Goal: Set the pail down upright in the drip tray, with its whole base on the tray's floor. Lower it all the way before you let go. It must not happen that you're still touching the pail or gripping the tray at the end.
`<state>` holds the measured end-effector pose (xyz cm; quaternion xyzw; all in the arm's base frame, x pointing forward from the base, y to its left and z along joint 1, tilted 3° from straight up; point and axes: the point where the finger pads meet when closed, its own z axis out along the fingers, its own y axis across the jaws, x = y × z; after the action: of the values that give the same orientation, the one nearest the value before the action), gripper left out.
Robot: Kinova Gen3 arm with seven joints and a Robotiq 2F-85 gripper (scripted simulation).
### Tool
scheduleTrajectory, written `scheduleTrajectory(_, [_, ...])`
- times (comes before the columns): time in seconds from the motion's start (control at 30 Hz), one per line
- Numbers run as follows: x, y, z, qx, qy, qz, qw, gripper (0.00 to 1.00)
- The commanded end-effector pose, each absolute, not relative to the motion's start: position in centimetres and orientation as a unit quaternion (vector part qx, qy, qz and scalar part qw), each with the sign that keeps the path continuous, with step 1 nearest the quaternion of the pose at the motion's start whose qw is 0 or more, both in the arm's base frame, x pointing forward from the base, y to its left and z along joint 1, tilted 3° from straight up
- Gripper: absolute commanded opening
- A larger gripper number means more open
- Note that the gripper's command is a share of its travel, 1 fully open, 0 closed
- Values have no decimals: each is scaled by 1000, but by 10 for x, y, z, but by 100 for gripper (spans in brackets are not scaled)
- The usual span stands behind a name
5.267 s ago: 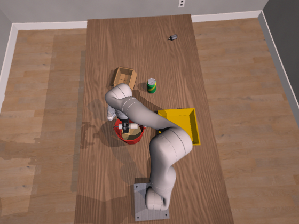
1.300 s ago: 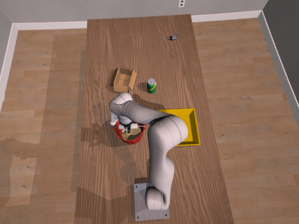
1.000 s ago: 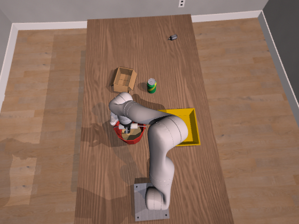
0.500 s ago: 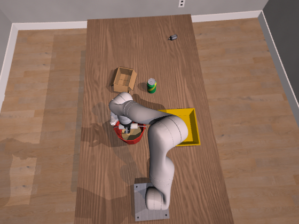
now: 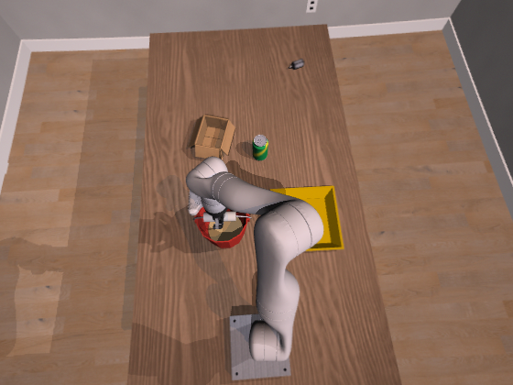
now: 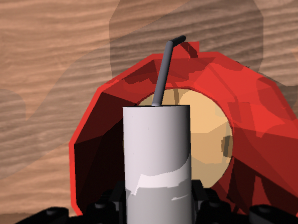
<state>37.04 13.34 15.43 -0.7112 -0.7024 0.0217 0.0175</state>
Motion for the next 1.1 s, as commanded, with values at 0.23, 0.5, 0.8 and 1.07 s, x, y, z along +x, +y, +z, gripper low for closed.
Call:
scheduleTrajectory(0.23, [373, 133, 166, -712, -702, 19, 16, 10])
scheduleTrajectory(0.5, [373, 134, 180, -712, -702, 19, 16, 10])
scheduleTrajectory(0.8, [374, 134, 193, -712, -702, 19, 16, 10])
scheduleTrajectory(1.07, [375, 134, 207, -712, -702, 19, 16, 10])
